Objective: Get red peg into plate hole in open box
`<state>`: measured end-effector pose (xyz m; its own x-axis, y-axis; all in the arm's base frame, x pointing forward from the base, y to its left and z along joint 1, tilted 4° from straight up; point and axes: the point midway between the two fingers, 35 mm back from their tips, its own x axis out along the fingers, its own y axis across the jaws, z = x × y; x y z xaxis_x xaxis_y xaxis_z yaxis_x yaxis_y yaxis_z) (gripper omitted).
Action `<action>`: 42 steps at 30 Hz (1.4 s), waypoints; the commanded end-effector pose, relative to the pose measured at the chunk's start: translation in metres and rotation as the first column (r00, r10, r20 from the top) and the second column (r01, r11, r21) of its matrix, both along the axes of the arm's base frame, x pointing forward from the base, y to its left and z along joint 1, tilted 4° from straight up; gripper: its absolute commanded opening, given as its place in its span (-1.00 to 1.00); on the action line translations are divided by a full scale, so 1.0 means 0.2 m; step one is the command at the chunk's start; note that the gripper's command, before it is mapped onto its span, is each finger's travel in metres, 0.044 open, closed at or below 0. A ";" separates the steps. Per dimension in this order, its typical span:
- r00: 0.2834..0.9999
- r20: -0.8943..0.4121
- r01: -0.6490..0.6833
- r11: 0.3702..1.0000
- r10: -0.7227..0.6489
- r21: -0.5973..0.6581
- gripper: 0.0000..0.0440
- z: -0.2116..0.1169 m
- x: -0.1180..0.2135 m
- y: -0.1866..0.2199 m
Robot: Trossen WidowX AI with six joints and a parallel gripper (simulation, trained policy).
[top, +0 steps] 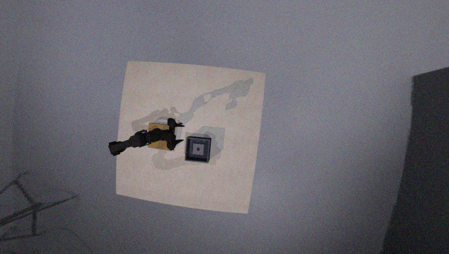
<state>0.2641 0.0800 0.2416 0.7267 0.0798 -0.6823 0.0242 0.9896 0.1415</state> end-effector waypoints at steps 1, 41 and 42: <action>0.995 -0.093 0.051 0.999 -0.049 0.020 1.00 -0.09 -0.04 0.00; 0.517 -0.667 0.521 0.815 -0.537 -0.253 1.00 -0.85 -0.49 0.16; 0.515 -0.667 0.522 0.814 -0.539 -0.254 1.00 -0.87 -0.48 0.17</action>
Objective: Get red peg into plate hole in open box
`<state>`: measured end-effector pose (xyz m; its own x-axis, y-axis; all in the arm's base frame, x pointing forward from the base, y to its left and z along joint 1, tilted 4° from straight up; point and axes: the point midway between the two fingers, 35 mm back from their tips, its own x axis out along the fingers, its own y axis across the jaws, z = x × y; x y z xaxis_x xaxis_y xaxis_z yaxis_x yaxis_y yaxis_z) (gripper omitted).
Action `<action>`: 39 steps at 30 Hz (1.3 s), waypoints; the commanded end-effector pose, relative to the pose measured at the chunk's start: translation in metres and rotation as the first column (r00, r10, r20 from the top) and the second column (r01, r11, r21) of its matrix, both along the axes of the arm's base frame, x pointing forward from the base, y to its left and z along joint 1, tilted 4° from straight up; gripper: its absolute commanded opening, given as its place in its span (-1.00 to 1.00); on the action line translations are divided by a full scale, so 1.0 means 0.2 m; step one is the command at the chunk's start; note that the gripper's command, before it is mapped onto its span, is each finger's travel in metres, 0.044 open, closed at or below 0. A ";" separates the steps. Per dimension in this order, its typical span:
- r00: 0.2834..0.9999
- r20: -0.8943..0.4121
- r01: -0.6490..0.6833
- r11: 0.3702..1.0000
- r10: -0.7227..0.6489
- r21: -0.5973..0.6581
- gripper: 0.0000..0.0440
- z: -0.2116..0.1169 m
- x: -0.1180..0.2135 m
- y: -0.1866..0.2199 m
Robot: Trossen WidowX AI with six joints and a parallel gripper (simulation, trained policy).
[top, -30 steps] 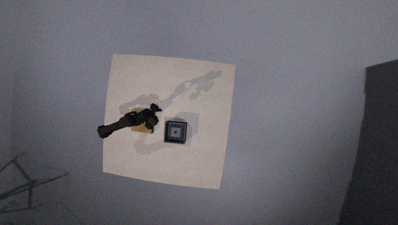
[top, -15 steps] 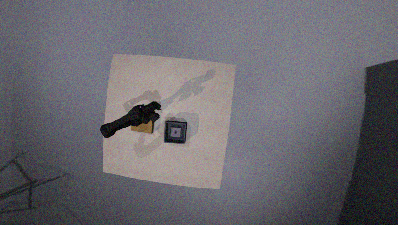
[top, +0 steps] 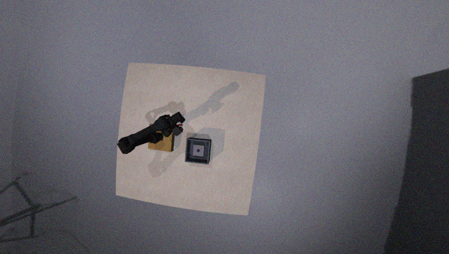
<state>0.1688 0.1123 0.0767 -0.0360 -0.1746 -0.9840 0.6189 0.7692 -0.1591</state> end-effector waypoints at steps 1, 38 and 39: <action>1.000 -0.010 0.012 1.000 -0.013 -0.005 1.00 -0.06 -0.01 0.01; 1.000 -0.014 0.012 0.996 -0.013 -0.091 -0.99 -0.41 0.03 -0.03; 1.000 -0.008 0.009 0.996 -0.009 -0.094 -1.00 -0.39 0.03 -0.03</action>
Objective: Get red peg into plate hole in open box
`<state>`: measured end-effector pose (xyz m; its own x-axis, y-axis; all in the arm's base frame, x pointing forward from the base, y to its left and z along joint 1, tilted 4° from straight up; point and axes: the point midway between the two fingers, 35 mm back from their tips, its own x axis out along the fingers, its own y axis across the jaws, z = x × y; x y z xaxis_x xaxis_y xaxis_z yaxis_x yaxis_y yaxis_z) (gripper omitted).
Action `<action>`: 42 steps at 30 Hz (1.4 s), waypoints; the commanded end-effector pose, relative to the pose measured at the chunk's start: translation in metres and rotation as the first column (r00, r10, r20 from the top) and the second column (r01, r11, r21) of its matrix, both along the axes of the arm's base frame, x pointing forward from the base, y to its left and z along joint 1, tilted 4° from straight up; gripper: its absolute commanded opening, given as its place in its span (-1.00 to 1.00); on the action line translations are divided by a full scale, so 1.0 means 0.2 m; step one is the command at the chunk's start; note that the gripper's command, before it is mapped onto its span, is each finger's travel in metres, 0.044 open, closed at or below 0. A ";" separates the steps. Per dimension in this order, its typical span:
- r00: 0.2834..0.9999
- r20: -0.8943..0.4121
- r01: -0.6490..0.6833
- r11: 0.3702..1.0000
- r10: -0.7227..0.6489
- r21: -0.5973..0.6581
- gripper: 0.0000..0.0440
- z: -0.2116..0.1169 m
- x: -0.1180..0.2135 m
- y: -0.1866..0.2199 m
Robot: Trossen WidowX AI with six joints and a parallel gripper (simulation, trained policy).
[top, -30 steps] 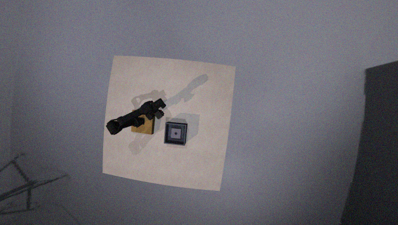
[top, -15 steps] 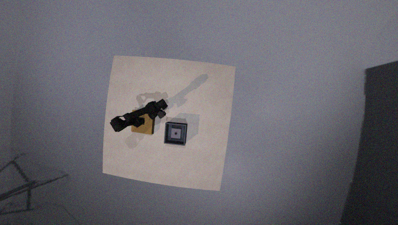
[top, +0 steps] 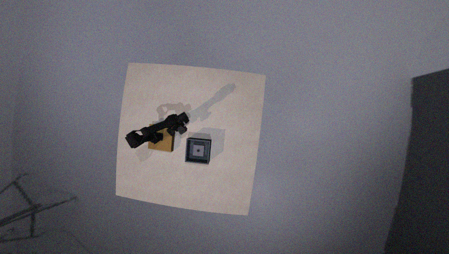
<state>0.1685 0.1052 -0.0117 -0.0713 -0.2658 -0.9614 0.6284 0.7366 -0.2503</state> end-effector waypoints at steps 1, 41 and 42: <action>0.999 0.028 -0.016 1.000 0.016 -0.002 -1.00 0.07 0.04 0.00; 0.929 0.303 0.235 0.971 -0.210 -0.048 -1.00 0.64 0.60 -0.43; 0.927 0.306 0.241 0.969 -0.216 -0.048 -1.00 0.64 0.62 -0.46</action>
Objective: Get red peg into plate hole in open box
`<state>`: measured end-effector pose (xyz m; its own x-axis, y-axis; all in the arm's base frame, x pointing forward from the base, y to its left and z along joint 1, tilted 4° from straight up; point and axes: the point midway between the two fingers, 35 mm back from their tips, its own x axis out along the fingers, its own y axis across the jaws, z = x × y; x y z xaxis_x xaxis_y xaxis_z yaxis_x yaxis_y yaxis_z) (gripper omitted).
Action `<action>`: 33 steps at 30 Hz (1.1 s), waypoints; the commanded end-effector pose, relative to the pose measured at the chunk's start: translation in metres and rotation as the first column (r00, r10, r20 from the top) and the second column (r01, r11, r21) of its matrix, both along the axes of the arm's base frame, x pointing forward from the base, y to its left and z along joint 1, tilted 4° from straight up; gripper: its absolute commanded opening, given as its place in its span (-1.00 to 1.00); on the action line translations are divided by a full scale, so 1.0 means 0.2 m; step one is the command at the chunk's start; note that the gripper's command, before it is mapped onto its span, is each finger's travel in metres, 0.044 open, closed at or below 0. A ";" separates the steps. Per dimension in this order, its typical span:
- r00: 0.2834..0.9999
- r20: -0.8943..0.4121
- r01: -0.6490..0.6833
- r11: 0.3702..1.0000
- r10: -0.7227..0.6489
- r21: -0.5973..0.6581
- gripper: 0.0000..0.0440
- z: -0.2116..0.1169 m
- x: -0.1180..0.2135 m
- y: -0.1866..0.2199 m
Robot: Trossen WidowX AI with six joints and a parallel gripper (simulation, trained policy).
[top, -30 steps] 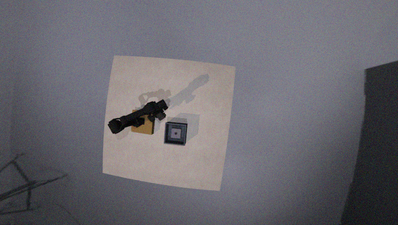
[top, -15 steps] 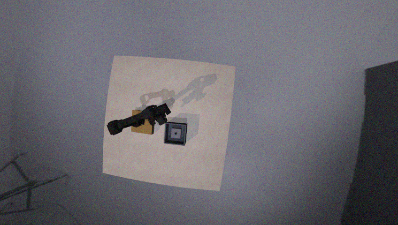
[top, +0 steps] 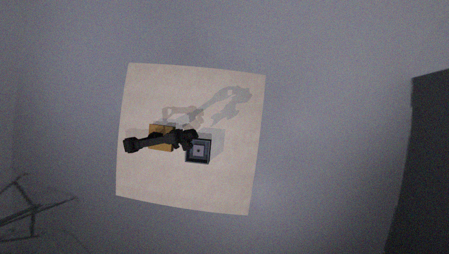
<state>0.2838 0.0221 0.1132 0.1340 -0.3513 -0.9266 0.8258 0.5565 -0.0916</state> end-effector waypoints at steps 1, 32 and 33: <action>1.000 0.019 0.014 1.000 -0.014 -0.004 -1.00 0.01 0.06 -0.06; 0.993 -0.056 -0.097 0.988 0.105 0.119 -0.35 -0.32 0.33 -0.46; 0.991 -0.059 -0.109 0.987 0.117 0.118 -0.35 -0.32 0.34 -0.47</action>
